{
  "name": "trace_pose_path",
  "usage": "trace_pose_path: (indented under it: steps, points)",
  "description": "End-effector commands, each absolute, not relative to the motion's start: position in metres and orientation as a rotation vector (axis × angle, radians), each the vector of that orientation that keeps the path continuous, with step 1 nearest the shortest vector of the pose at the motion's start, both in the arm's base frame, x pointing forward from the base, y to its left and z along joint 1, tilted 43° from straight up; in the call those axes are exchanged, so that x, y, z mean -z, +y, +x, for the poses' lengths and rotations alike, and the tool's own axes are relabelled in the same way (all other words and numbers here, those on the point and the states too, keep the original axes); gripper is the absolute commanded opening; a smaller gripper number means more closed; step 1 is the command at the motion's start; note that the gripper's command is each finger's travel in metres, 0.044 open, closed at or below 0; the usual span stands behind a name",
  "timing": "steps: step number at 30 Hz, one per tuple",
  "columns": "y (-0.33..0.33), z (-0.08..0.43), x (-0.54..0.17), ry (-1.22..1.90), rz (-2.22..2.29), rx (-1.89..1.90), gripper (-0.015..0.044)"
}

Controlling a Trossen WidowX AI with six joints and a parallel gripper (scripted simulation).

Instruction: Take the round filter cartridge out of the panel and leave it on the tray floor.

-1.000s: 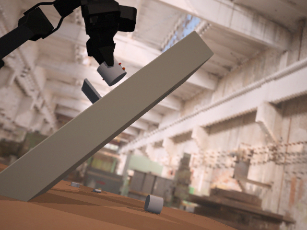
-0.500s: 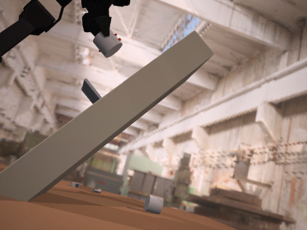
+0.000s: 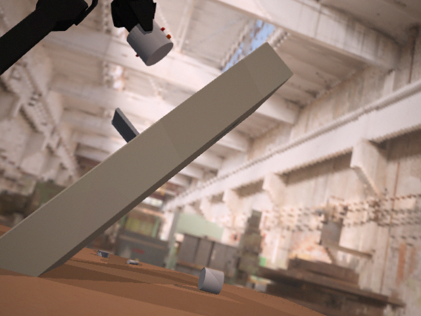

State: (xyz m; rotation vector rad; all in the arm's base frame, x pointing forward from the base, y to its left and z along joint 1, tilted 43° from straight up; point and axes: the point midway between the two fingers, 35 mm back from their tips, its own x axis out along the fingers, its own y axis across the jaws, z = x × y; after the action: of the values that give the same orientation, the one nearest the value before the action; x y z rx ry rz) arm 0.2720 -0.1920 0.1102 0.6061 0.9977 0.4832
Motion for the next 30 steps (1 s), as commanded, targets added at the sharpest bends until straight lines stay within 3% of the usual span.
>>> trace_pose_path:
  steps: [1,24,30]
  points:
    - [-0.193,0.269,-0.108,1.013,0.62,-0.463,0.0]
    - [-0.283,0.147,0.026,1.32,1.085,0.505,0.0]
    - [-0.285,0.142,0.03,1.321,1.099,0.54,0.0]
